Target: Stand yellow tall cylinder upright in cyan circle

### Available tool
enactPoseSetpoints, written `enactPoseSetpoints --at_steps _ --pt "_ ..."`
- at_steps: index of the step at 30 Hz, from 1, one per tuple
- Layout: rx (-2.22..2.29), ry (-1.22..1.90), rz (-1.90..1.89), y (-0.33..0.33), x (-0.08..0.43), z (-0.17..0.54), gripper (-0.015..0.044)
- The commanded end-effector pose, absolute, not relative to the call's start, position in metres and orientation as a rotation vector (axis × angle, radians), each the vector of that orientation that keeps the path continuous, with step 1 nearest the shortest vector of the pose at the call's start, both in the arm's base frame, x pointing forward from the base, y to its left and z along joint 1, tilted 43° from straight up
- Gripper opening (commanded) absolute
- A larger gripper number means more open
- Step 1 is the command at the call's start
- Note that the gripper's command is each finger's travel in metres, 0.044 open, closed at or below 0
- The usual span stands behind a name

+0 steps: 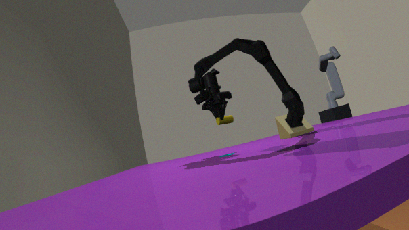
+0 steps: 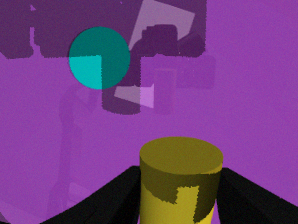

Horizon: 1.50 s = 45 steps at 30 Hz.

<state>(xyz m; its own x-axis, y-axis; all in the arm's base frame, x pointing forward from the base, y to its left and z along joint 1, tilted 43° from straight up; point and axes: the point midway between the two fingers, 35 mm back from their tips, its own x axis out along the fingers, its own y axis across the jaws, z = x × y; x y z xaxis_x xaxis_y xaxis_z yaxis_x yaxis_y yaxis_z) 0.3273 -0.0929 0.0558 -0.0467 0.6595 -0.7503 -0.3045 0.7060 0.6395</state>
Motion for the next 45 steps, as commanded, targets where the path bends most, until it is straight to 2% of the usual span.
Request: enactPoseSetpoints --at_steps 1,26,45 --pt "0.381 1.443 0.737 -0.087 0.331 0.067 0.0105" --pt "0.837 1.647 0.313 -0.041 0.343 0.109 0.0105" --pt "0.772 1.614 0.252 -0.039 0.343 0.099 0.0105"
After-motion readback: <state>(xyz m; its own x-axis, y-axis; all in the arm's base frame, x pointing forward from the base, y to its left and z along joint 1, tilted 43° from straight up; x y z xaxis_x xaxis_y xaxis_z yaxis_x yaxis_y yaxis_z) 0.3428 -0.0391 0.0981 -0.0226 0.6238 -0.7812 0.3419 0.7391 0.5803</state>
